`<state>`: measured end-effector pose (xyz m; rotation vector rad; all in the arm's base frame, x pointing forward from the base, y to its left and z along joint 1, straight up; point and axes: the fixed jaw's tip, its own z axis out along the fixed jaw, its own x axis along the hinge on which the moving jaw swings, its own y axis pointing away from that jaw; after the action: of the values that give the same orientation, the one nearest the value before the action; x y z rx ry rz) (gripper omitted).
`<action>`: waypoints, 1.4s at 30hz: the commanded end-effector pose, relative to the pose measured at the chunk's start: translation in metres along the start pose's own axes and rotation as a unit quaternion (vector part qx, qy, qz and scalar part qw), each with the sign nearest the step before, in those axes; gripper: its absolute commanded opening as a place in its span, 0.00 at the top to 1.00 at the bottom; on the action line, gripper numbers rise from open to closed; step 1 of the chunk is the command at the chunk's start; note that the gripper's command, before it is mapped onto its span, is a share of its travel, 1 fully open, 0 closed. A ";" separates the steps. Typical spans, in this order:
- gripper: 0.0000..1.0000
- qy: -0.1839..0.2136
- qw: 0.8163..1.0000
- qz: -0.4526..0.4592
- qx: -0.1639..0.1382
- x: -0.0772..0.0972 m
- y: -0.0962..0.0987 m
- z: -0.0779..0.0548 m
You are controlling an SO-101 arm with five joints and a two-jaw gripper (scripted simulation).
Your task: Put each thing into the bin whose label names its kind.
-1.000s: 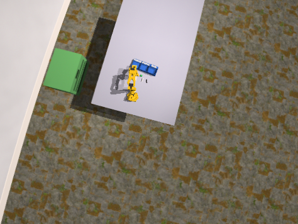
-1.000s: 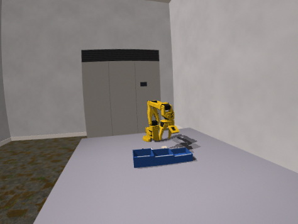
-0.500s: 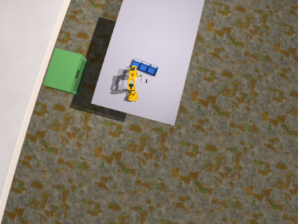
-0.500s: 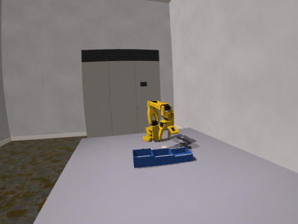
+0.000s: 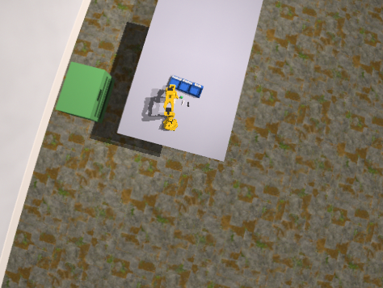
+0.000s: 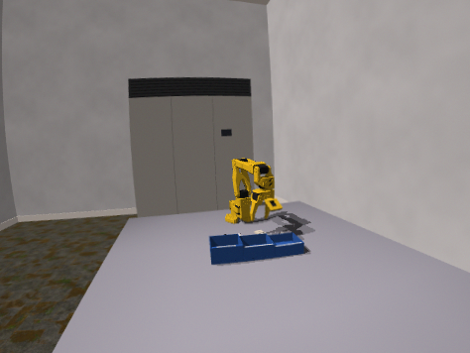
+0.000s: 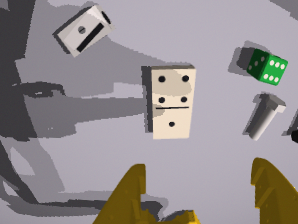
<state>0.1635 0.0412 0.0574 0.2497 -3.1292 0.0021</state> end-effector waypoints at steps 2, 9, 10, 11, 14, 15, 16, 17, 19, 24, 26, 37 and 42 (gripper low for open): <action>0.71 -0.021 1.000 -0.009 -0.001 -0.004 0.002 -0.004; 0.71 -0.021 1.000 -0.009 -0.001 -0.005 0.002 0.003; 0.71 -0.021 1.000 -0.009 -0.001 -0.005 0.002 0.004; 0.71 -0.021 1.000 -0.009 -0.001 -0.005 0.002 0.006; 0.71 -0.021 1.000 -0.009 -0.001 -0.005 0.002 0.007; 0.71 -0.021 1.000 -0.009 -0.001 -0.006 0.003 0.009; 0.71 -0.021 1.000 -0.009 -0.001 -0.006 0.003 0.011; 0.71 -0.021 1.000 -0.009 -0.001 -0.006 0.003 0.013; 0.71 -0.021 1.000 -0.009 -0.001 -0.006 0.003 0.017; 0.71 -0.021 1.000 -0.009 -0.001 -0.007 0.003 0.028; 0.71 -0.021 1.000 -0.009 -0.001 -0.006 0.003 0.031; 0.71 -0.021 1.000 -0.009 -0.001 -0.005 0.003 0.043; 0.71 -0.021 1.000 -0.009 -0.001 -0.005 0.002 0.045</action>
<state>0.1655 0.0416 0.0114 0.2515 -3.1498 -0.0018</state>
